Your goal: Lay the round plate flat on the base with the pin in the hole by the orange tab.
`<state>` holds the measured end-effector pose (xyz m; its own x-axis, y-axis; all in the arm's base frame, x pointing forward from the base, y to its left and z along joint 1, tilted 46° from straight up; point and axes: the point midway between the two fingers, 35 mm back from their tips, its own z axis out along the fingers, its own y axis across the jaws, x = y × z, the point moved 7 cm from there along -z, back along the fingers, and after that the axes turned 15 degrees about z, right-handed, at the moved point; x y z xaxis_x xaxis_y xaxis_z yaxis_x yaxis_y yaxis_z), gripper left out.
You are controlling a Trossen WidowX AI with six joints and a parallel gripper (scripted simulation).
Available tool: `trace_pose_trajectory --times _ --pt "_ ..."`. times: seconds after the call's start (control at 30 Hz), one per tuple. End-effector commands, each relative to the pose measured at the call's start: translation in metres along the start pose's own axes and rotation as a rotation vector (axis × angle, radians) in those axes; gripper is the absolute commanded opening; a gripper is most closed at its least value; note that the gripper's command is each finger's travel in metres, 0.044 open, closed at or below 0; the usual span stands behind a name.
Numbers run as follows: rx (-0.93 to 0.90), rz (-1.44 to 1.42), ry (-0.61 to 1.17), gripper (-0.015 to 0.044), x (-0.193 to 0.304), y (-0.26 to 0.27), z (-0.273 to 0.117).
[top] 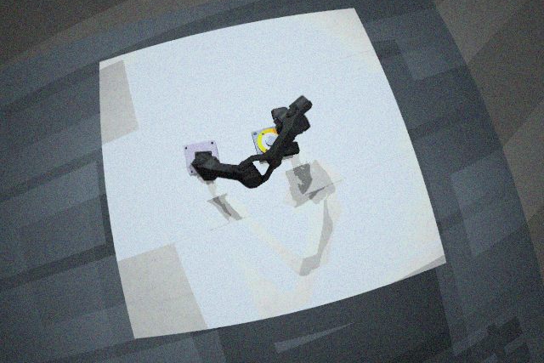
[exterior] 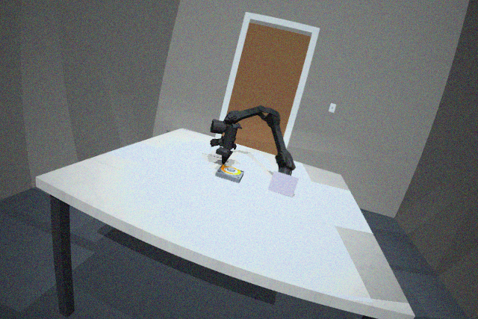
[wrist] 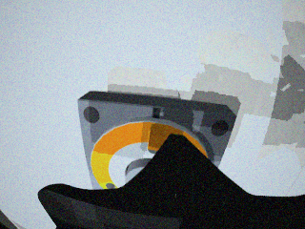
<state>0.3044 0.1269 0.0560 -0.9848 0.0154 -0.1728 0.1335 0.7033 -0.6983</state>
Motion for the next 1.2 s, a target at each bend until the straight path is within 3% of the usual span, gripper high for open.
trace_pose_trajectory --times 0.0,0.43,1.17 --pt "-0.004 0.005 0.001 0.0000 -0.001 0.004 0.001" --pt "-0.005 0.005 0.002 0.0000 0.000 0.002 -0.044" --pt "0.000 -0.003 0.001 0.0000 0.001 0.003 -0.036"
